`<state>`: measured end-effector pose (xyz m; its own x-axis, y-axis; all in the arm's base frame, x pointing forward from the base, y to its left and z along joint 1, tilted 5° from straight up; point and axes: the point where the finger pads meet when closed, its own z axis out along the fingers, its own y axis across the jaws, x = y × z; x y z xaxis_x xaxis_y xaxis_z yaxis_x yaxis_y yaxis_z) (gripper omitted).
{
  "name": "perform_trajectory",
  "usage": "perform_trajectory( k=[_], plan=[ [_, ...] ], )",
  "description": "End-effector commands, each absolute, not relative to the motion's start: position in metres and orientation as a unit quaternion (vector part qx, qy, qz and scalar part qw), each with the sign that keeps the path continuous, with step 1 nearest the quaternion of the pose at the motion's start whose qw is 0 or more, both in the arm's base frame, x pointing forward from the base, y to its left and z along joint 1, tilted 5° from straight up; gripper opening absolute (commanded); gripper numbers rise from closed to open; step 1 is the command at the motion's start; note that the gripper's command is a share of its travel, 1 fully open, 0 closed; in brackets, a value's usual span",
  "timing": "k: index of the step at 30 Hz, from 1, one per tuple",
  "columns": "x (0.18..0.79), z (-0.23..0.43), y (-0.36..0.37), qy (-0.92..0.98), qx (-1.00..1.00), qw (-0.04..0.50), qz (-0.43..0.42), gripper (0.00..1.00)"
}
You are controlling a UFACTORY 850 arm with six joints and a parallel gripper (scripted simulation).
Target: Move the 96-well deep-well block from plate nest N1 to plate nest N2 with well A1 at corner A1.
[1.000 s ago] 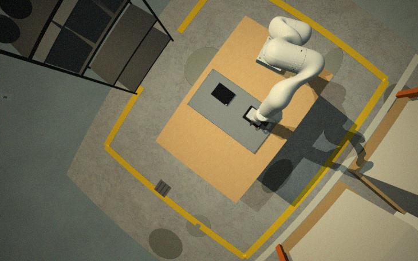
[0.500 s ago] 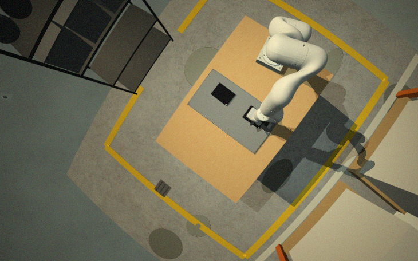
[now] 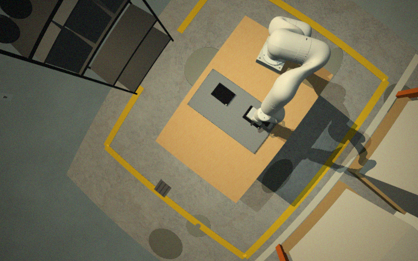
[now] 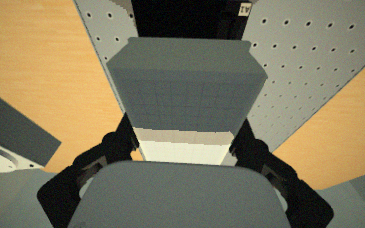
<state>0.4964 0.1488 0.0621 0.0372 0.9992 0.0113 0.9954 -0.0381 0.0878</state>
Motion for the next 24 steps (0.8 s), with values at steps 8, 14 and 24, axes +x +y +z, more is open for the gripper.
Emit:
perform_trajectory(
  k=[8, 14, 24],
  plan=[
    [0.496, 0.081, 0.149, 0.693, 0.720, 0.028, 0.036, 0.00],
    [0.495, 0.087, 0.149, 0.693, 0.720, 0.028, 0.036, 0.00],
    [0.495, 0.088, 0.149, 0.693, 0.720, 0.028, 0.036, 0.00]
  ],
)
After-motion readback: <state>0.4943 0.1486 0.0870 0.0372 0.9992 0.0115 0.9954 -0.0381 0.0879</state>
